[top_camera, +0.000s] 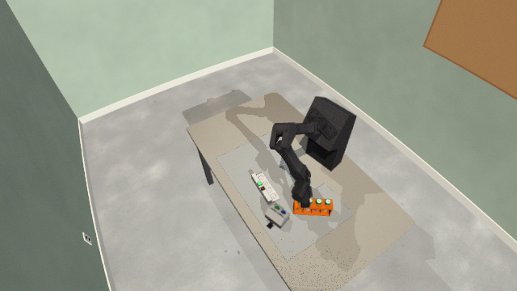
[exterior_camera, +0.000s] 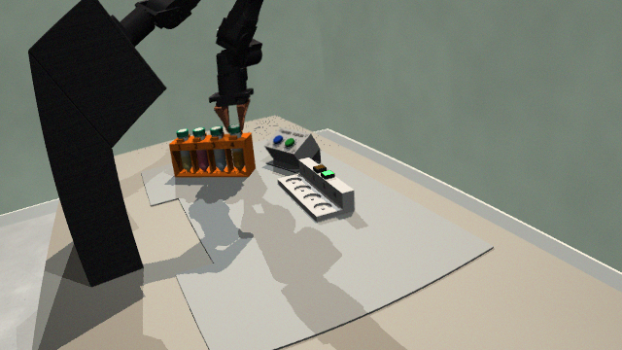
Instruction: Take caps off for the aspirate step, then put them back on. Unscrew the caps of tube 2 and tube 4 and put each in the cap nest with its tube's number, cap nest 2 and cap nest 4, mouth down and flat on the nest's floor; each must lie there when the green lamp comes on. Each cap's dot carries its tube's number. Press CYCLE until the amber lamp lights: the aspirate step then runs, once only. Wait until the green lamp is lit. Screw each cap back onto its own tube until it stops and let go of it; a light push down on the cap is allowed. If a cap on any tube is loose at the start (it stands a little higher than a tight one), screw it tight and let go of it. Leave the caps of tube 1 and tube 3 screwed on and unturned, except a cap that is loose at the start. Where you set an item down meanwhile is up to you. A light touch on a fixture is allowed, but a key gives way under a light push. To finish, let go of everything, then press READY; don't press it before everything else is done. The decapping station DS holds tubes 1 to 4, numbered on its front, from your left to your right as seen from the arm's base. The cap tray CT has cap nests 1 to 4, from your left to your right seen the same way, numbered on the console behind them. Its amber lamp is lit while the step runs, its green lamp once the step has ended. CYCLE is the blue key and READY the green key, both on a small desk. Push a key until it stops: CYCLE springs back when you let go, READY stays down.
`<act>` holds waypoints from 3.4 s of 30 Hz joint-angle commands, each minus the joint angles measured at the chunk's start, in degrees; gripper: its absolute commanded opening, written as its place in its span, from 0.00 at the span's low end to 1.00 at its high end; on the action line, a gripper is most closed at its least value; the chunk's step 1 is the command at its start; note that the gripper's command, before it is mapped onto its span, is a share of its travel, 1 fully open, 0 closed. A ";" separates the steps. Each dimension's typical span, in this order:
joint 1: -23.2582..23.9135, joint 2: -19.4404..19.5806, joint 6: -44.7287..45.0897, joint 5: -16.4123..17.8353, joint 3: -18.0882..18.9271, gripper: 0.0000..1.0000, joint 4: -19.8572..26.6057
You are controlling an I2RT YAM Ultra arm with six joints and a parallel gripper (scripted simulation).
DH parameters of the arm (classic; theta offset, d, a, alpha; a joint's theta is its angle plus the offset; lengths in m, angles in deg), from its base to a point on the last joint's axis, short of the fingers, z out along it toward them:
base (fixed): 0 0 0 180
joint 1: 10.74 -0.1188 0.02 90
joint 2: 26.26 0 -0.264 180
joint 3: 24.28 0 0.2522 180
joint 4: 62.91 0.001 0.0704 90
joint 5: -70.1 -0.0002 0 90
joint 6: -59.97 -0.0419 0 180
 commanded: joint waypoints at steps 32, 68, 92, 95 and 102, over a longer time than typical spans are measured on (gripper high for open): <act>-0.11 -0.07 -91.73 0.12 0.12 0.00 -0.25; -0.08 0.02 -131.28 0.15 0.14 0.49 -0.32; -0.08 -0.08 -60.00 0.15 0.21 0.49 -0.16; -0.05 -0.10 -54.87 0.18 0.23 0.49 -0.14; -0.01 -0.12 -31.71 0.21 0.30 0.49 -0.05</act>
